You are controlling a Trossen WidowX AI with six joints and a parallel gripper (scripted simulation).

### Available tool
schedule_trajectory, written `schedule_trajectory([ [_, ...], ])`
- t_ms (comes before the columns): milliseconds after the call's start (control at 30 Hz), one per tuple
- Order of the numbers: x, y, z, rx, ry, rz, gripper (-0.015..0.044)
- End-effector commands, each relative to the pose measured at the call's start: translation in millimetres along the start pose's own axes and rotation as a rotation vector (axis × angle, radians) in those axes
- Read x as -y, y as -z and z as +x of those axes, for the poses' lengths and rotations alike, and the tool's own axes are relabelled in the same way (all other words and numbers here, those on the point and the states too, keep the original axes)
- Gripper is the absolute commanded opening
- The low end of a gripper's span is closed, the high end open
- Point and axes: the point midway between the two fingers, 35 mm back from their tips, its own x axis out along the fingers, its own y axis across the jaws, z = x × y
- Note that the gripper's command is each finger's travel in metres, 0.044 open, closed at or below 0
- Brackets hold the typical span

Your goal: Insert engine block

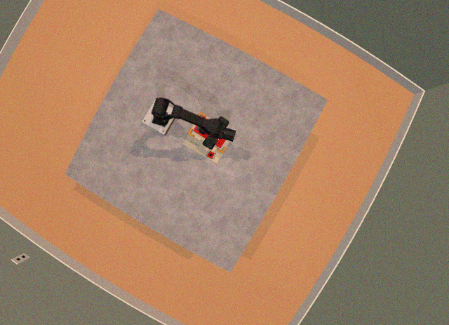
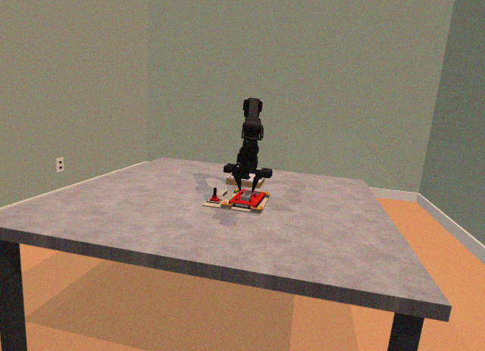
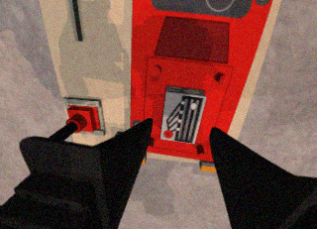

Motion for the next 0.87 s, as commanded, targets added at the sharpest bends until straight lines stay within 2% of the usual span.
schedule_trajectory([
  [0, 0.5, 0.1, 0.3, 0.0, 0.004, -0.005, 0.0125],
  [167, 0.5, 0.1, 0.3, 0.0, 0.004, -0.005, 0.0],
  [833, 0.5, 0.1, 0.3, 0.0, 0.004, -0.005, 0.0],
])
